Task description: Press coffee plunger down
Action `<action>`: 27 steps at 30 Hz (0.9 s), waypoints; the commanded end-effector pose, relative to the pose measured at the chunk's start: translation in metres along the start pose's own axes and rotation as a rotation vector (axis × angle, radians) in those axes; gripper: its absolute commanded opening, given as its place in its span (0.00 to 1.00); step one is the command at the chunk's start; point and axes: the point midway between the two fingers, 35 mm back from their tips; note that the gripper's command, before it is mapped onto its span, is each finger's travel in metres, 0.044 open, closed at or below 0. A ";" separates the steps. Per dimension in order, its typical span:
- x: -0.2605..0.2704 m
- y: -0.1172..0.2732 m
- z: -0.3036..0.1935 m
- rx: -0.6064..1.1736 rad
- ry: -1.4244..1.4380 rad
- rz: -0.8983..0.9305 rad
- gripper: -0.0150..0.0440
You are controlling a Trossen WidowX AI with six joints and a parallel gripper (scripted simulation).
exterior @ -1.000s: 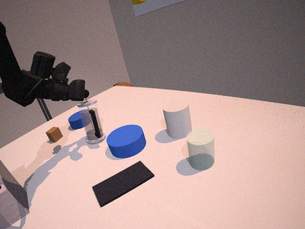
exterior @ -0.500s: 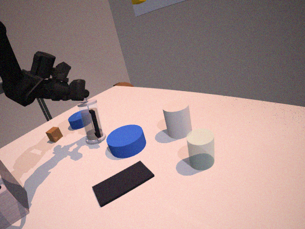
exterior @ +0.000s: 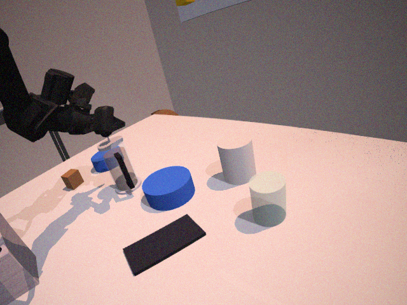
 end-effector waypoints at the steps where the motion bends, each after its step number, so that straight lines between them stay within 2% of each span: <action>1: 0.000 0.000 0.000 0.000 0.000 0.000 1.00; 5: 0.004 0.013 0.015 0.004 0.000 0.003 1.00; 11: 0.009 0.063 0.055 0.008 0.004 0.000 1.00; 27: 0.010 0.064 0.053 0.007 0.005 0.000 1.00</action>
Point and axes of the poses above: the point midway between the two fingers, 35 mm back from their tips, its own y axis back along the fingers, its own x axis across the jaws, z = x × y, and after that the axes turned 9 degrees about -y, right-handed
